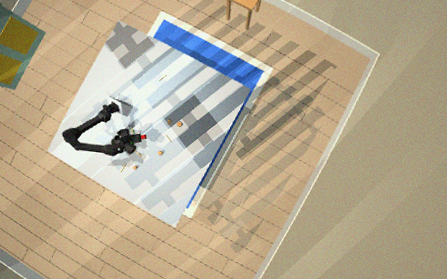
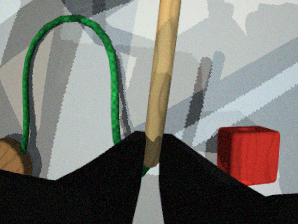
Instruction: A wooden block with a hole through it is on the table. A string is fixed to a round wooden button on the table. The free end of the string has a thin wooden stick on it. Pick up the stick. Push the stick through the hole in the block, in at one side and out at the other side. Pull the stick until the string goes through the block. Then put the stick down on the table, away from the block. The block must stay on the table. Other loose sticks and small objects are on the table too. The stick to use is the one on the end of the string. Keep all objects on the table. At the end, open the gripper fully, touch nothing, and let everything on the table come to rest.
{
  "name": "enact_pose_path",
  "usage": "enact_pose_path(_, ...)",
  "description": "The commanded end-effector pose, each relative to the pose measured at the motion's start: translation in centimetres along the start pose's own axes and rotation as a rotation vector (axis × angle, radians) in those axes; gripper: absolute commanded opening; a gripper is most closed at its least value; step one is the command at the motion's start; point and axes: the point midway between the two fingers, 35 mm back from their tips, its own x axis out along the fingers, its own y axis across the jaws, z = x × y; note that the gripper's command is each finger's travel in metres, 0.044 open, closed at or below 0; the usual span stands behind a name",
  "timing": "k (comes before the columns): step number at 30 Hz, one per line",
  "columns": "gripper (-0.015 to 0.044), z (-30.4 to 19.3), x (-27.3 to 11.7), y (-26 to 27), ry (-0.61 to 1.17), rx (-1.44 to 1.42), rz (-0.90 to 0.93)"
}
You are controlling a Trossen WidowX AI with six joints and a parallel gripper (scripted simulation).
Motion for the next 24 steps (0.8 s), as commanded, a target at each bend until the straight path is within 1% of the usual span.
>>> enact_pose_path(1,0.0,-0.4,-0.3,0.4,-0.003,-0.032,-0.01)
enact_pose_path(11,0.0,-1.1,-0.6,1.5,-0.014,-0.13,-0.013)
enact_pose_path(24,0.0,-1.4,-0.5,1.1,-0.006,-0.121,-0.007)
